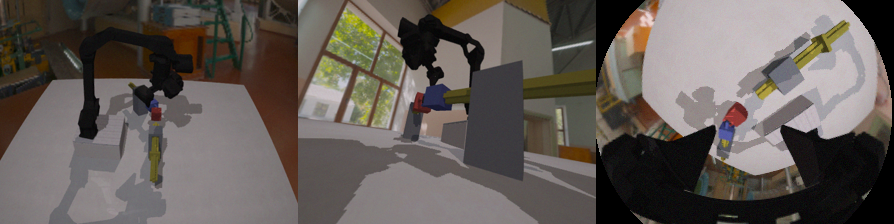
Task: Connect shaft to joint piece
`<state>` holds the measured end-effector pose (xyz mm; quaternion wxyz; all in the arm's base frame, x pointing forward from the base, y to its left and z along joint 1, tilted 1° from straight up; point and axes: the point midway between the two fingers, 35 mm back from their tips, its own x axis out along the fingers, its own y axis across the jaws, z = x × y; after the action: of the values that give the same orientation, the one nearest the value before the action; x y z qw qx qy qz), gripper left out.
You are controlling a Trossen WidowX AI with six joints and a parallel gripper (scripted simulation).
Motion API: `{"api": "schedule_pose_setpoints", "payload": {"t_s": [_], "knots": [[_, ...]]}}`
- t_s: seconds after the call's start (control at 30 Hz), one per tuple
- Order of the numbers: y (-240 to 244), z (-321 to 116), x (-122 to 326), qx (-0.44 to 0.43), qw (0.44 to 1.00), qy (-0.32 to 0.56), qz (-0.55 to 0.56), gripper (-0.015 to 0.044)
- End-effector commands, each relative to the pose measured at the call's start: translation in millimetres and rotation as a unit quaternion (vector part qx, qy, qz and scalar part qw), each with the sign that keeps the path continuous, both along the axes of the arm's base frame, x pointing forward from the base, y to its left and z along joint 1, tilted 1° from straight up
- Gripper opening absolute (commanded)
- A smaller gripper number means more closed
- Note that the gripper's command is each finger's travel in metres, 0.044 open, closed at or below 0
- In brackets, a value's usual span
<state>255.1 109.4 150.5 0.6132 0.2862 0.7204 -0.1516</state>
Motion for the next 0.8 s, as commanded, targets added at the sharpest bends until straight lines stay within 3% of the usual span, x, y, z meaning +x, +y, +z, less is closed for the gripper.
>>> {"api": "schedule_pose_setpoints", "payload": {"t_s": [0.0, 0.6, 0.77], "knots": [[-9, -5, 1, 0.021, 0.997, 0.020, -0.071, 0.0440], [-42, -22, 3, 0.098, 0.929, 0.109, -0.339, 0.0440], [-45, -23, 4, 0.105, 0.920, 0.116, -0.359, 0.0440]]}}
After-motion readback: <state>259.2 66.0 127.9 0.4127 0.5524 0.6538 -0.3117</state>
